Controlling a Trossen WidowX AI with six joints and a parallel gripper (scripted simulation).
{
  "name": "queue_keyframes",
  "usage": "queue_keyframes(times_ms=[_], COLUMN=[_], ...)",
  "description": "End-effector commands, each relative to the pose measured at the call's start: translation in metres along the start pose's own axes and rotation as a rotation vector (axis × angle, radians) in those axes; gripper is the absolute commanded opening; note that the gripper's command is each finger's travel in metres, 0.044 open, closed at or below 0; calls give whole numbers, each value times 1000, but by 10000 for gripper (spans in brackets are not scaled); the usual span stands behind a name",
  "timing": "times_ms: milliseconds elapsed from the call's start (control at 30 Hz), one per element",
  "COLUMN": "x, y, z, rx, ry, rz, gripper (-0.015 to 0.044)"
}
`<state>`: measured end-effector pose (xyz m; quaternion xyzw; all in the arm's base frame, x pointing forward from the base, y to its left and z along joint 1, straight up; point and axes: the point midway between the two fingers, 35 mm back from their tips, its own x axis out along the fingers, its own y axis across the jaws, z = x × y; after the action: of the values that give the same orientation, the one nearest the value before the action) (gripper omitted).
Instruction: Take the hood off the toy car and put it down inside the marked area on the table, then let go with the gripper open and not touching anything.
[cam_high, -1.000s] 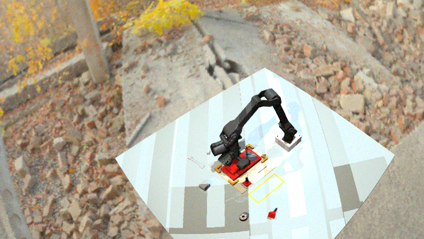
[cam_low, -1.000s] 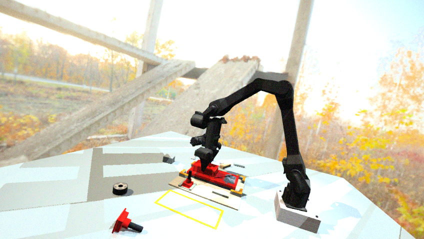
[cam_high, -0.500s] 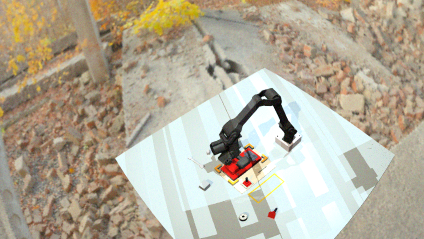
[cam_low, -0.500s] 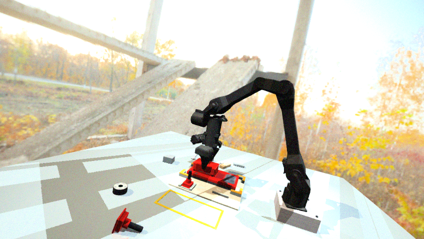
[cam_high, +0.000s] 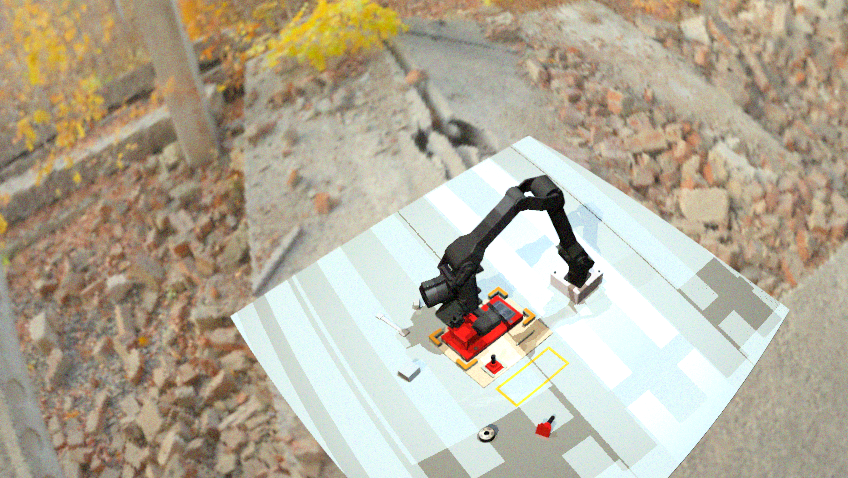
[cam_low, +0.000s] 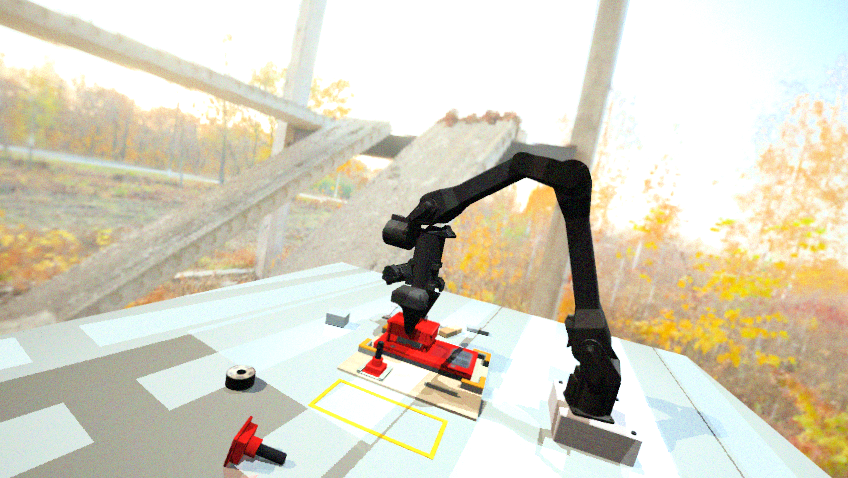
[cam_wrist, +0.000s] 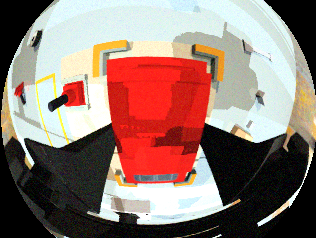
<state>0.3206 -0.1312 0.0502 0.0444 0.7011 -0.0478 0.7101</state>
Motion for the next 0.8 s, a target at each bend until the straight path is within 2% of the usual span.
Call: queue_keyframes(times_ms=[0,267,667,767], x=[-6,-12,-53,-45], y=[0,0,0,0], z=[1,1,1,1], rx=[0,0,0,0], ry=[-8,-8,-8,-1], rz=[-2,-2,-2,0], gripper=[0,0,0,0])
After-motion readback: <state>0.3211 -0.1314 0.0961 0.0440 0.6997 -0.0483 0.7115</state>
